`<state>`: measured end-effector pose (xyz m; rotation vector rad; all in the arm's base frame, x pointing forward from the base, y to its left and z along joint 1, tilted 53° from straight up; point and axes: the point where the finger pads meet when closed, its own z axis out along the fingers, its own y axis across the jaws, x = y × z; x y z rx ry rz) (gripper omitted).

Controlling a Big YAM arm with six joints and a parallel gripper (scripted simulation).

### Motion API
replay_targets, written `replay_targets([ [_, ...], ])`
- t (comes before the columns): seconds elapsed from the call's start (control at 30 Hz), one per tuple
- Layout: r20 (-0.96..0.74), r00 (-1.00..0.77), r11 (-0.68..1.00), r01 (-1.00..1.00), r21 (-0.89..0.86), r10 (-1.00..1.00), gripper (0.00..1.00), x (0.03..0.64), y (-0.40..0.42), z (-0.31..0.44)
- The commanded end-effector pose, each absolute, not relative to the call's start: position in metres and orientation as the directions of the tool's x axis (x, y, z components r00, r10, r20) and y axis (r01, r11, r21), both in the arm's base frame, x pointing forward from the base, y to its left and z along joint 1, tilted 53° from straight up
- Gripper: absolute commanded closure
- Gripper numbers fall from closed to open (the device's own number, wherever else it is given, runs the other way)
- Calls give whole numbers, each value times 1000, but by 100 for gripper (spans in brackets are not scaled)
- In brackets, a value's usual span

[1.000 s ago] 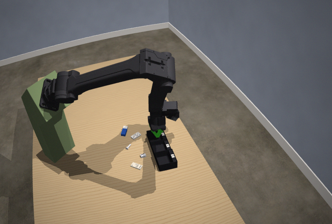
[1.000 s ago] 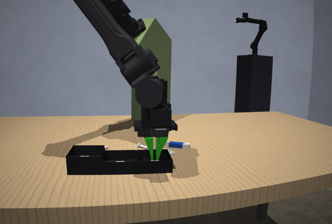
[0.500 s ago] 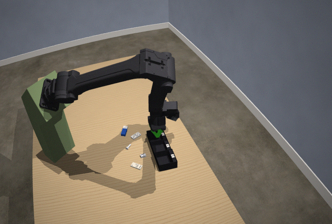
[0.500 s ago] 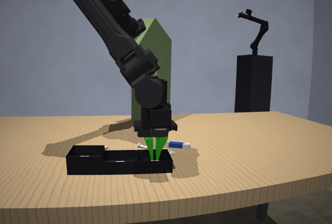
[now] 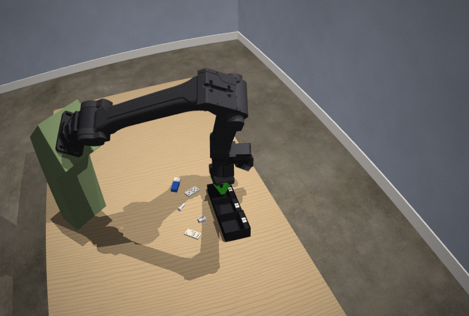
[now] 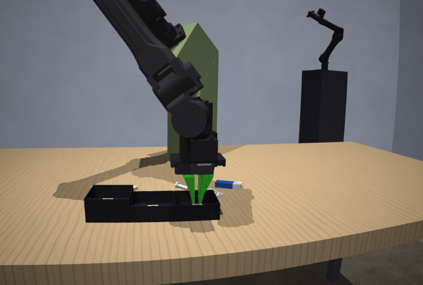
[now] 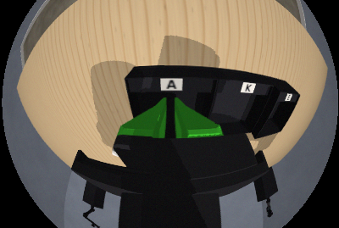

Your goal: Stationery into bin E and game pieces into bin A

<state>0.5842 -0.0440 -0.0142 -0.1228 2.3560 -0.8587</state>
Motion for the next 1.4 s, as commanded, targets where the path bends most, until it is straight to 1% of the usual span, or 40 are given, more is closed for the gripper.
replay_targets([
  [0.0,-532,-799,782,131,-609,-280,90,585,-53,-3],
  [1.13,-534,-802,784,142,-604,-266,90,579,-52,0],
  [1.27,-538,-791,790,117,-602,-293,90,578,-28,4],
  [1.37,-537,-791,789,117,-603,-293,90,575,-26,6],
])
